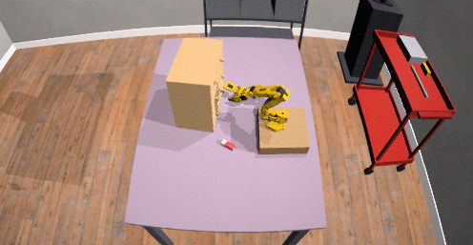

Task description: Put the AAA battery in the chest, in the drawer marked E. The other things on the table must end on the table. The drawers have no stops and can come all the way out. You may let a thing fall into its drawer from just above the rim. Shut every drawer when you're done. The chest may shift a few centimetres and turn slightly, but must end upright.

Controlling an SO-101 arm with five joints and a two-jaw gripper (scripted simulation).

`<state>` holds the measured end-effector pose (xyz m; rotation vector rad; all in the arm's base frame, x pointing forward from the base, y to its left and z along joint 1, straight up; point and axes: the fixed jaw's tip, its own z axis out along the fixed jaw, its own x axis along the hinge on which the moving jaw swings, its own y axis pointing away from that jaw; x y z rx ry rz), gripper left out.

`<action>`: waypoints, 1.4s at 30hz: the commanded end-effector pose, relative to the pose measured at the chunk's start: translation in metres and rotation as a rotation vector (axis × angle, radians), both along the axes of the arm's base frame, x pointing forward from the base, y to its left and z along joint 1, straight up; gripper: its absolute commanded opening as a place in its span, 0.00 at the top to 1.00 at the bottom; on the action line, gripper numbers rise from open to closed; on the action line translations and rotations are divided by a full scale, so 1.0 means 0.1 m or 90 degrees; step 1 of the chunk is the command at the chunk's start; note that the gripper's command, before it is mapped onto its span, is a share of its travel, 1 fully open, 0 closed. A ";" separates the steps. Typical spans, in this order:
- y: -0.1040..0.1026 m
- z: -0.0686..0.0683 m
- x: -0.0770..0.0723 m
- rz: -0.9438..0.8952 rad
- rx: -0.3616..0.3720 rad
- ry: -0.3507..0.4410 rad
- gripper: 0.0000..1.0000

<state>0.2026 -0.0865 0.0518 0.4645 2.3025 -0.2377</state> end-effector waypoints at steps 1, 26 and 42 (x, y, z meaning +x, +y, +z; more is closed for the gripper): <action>-0.06 -0.08 0.03 -0.015 -0.002 -0.015 0.50; -0.21 -0.22 0.13 -0.043 -0.054 -0.129 0.50; -0.26 -0.24 0.08 -0.060 -0.088 -0.197 0.50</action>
